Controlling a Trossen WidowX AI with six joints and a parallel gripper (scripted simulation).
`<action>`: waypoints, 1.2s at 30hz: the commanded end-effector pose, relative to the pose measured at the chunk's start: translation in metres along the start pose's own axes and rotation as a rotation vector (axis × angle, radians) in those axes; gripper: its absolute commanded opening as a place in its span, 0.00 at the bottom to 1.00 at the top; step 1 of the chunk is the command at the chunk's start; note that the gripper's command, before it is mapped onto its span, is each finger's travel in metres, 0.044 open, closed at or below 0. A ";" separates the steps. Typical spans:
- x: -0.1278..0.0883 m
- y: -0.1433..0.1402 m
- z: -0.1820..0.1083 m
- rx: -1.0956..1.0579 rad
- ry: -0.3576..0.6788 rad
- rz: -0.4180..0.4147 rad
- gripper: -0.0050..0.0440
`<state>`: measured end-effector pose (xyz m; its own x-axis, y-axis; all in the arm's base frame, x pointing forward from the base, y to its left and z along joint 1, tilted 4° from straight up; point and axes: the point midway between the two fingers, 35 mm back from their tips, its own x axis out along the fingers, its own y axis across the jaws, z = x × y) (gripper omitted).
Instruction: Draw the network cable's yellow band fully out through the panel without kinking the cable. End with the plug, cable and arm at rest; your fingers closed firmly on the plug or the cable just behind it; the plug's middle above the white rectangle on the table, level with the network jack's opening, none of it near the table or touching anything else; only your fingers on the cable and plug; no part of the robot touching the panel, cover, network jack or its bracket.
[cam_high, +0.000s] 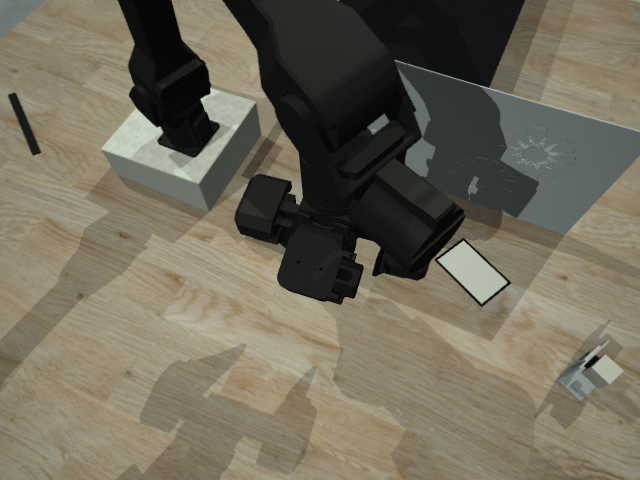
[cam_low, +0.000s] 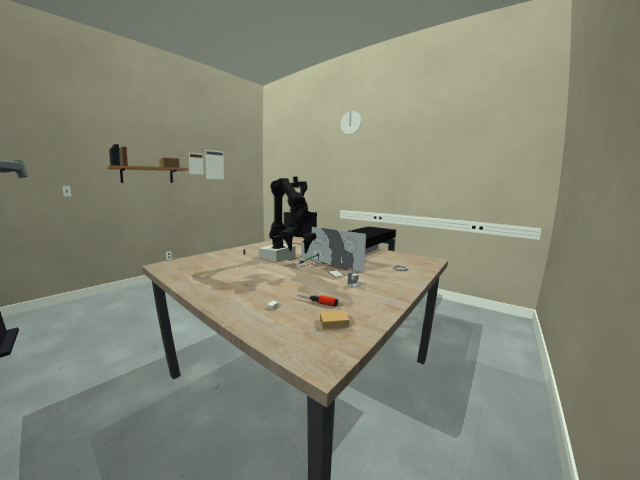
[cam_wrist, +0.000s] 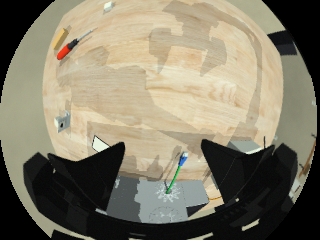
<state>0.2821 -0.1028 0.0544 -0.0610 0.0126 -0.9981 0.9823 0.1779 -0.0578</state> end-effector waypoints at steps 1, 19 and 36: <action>0.008 0.002 -0.008 -0.134 0.043 0.000 1.00; 0.035 0.006 -0.044 -0.827 0.229 0.113 1.00; 0.055 0.007 -0.077 -1.471 0.343 0.353 1.00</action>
<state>0.2724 -0.0303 0.0041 -0.1004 0.4094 -0.9068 0.0363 0.9123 0.4079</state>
